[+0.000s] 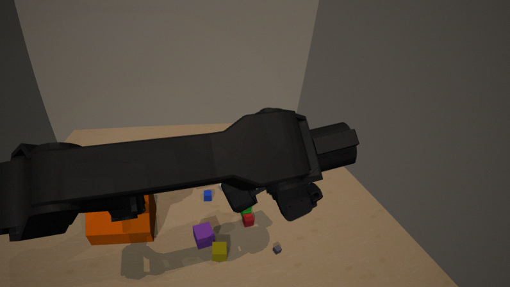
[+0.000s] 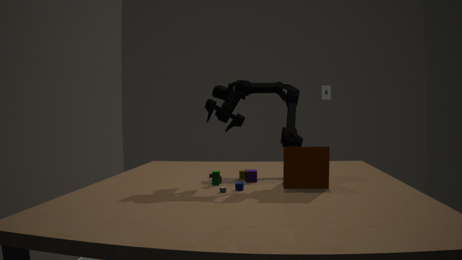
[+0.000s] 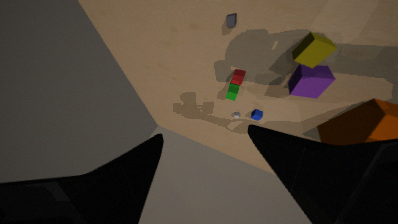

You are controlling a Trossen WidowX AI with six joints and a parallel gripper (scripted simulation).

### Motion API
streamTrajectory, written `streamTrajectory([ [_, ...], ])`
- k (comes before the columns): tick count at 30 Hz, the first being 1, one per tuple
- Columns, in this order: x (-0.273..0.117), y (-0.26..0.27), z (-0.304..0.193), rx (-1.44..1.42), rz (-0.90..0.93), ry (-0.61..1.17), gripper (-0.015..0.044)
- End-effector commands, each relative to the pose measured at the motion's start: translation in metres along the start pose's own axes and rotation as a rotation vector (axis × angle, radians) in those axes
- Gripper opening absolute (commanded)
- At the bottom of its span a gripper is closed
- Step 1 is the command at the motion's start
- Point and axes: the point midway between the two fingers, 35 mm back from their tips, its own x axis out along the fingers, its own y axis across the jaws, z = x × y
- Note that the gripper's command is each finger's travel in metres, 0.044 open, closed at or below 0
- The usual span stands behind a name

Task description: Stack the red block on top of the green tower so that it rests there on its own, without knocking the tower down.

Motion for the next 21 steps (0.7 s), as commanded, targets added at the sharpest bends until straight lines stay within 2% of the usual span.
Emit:
streamTrajectory([
  [1, 0.037, -0.009, 0.001, 0.058, -0.128, -0.069, 0.0440],
  [14, 0.128, -0.048, 0.000, 0.162, -0.431, -0.441, 0.0440],
  [18, 0.149, -0.061, -0.002, 0.160, -0.476, -0.572, 0.0440],
  [21, 0.152, -0.064, -0.003, 0.158, -0.482, -0.595, 0.0440],
])
